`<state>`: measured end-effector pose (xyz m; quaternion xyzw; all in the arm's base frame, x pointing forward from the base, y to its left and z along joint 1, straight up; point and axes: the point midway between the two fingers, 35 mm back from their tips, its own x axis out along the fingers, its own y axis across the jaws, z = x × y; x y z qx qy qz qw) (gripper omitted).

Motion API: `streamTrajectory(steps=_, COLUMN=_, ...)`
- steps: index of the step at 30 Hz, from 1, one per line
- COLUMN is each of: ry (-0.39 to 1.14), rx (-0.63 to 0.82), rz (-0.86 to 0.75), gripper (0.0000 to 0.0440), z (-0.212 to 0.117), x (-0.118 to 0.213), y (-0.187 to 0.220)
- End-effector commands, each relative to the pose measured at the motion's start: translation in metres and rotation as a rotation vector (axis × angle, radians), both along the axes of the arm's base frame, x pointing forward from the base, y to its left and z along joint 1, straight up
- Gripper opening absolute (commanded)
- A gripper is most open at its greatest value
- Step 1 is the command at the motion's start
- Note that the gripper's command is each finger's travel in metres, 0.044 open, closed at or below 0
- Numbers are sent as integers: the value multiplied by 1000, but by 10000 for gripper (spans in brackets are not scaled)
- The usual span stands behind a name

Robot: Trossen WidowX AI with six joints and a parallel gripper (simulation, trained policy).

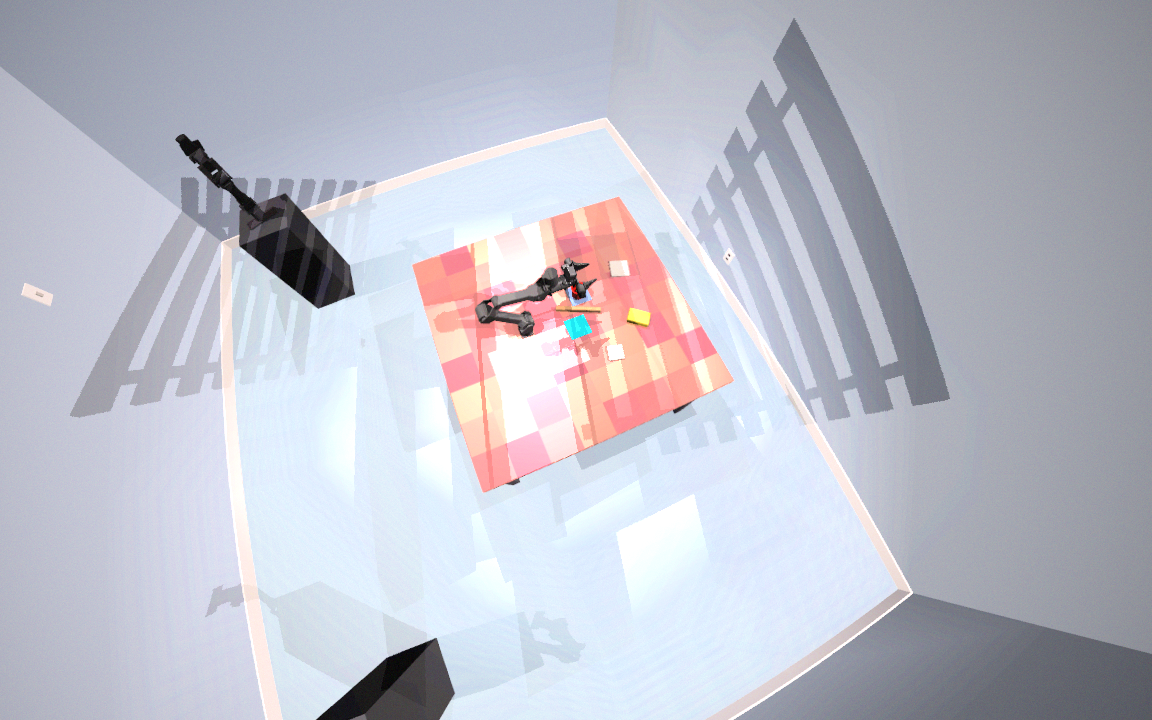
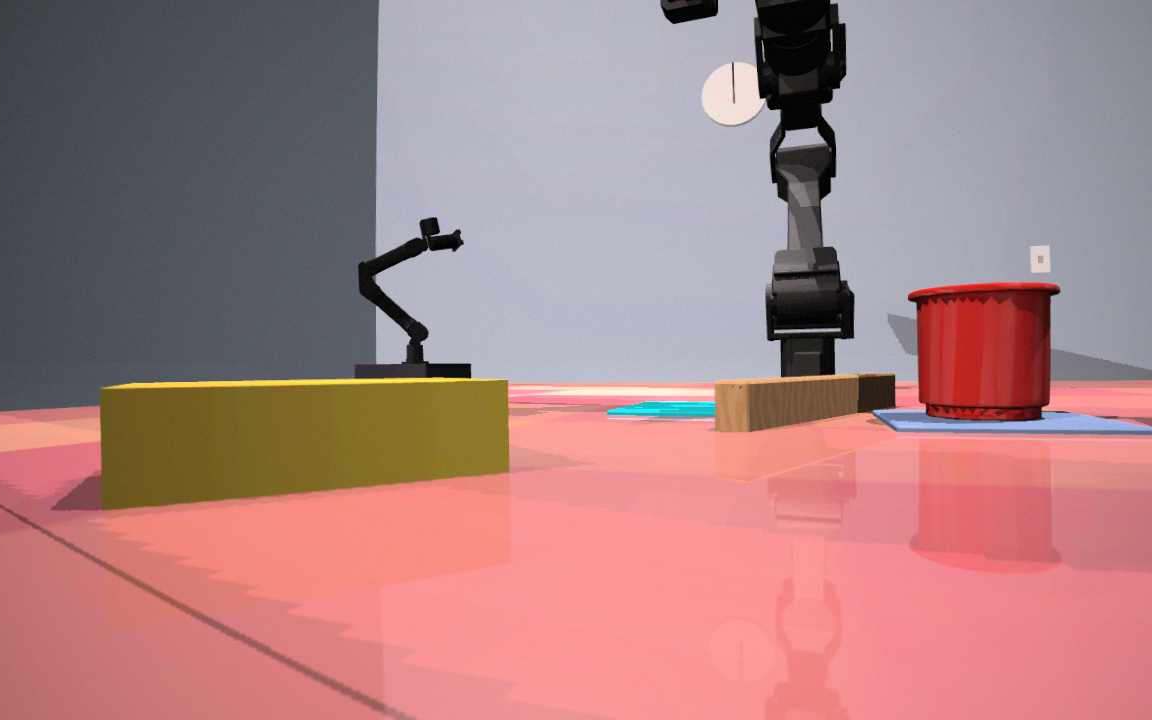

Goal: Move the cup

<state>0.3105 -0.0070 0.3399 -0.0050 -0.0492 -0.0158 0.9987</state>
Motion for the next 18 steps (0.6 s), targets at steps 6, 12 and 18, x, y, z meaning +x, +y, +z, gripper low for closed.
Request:
streamTrajectory(steps=6, ry=20, rx=1, rz=12, gripper=243, z=3, x=2, y=4)
streamTrajectory(steps=12, ry=60, rx=15, rz=24, gripper=85, z=4, x=6, y=7)
streamTrajectory(steps=18, ry=117, rx=52, rz=38, gripper=52, z=3, x=13, y=11)
